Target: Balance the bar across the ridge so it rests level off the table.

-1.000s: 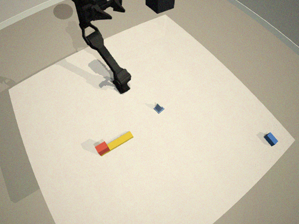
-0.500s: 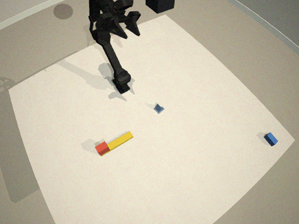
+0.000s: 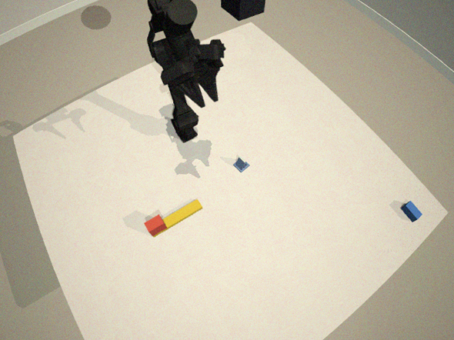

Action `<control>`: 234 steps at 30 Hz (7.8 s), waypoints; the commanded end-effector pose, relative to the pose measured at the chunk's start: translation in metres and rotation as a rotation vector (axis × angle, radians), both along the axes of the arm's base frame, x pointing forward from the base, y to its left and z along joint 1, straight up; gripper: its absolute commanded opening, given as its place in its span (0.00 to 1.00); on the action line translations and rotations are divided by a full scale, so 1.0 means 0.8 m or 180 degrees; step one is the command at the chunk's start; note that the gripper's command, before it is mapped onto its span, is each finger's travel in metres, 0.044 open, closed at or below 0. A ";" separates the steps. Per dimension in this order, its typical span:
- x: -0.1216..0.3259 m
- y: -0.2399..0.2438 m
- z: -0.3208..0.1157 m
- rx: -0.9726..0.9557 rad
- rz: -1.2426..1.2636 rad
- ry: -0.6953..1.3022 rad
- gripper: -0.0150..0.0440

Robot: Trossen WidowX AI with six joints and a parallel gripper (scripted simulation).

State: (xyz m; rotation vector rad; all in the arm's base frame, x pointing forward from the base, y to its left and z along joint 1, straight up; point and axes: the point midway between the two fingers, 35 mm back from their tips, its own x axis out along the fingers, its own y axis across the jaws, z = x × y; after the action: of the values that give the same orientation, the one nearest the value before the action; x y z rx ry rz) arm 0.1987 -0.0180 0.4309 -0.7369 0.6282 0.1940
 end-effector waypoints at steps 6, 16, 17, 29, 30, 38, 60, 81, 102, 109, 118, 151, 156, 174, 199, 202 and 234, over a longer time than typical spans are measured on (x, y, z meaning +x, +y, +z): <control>0.054 -0.047 -0.055 -0.0506 0.0119 0.0651 0.79; 0.088 -0.100 -0.121 -0.0814 0.0386 0.1346 0.79; 0.091 -0.105 -0.127 -0.0850 0.0437 0.1410 0.79; 0.107 -0.164 -0.207 -0.1137 0.1156 0.2128 0.79; 0.108 -0.169 -0.214 -0.1149 0.1224 0.2182 0.79; 0.104 -0.205 -0.270 -0.1185 0.1809 0.2561 0.79; 0.097 -0.240 -0.376 -0.1126 0.2413 0.2815 0.79; 0.094 -0.238 -0.457 -0.1125 0.2414 0.2816 0.79; 0.094 -0.238 -0.478 -0.1125 0.2414 0.2816 0.79; 0.095 -0.237 -0.478 -0.1109 0.2409 0.2808 0.70; 0.095 -0.237 -0.478 -0.1109 0.2409 0.2808 0.43; 0.096 -0.238 -0.386 -0.1122 0.2412 0.2813 0.25; 0.094 -0.237 -0.370 -0.1124 0.2413 0.2815 0.25; 0.110 -0.192 -0.357 -0.1143 0.2463 0.2804 0.25; 0.132 -0.069 -0.355 -0.1191 0.2599 0.2774 0.25; 0.132 -0.054 -0.355 -0.1197 0.2616 0.2771 0.25; 0.092 0.098 -0.356 -0.1260 0.2805 0.2741 0.25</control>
State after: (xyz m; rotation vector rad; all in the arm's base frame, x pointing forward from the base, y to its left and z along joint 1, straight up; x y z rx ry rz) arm 0.2787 0.0488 0.1435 -1.2867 1.1459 1.2819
